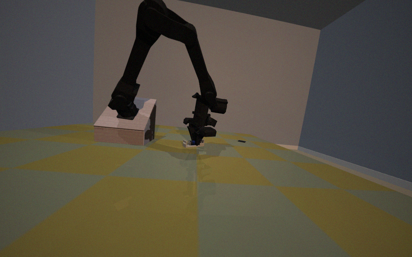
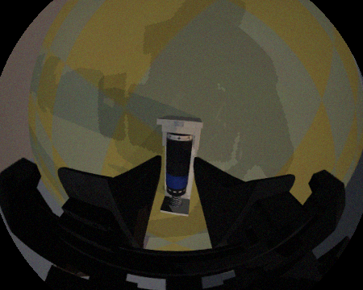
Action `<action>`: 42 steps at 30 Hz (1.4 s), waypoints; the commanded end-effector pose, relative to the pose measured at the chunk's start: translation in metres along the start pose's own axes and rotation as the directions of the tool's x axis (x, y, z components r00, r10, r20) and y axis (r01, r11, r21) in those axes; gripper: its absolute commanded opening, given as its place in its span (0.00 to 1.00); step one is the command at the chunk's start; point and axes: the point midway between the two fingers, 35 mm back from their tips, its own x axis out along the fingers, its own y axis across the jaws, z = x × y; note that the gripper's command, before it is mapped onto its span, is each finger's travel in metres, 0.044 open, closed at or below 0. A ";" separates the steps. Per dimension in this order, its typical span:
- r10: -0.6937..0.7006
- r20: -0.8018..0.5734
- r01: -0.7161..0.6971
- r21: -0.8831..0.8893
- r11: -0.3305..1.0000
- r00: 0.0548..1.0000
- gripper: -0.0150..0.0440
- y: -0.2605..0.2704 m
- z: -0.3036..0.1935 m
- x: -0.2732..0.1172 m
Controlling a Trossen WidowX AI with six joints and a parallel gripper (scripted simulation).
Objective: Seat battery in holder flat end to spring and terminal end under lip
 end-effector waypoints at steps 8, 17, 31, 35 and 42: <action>0.001 0.002 -0.001 0.001 1.000 1.000 0.53 0.003 0.001 -0.015; -0.002 -0.008 0.002 -0.008 1.000 1.000 0.58 0.004 -0.001 -0.013; 0.003 0.003 -0.003 0.001 1.000 1.000 1.00 0.019 -0.002 -0.084; 0.003 0.003 -0.003 0.001 1.000 1.000 1.00 0.019 -0.002 -0.084; 0.003 0.003 -0.003 0.001 1.000 1.000 1.00 0.019 -0.002 -0.084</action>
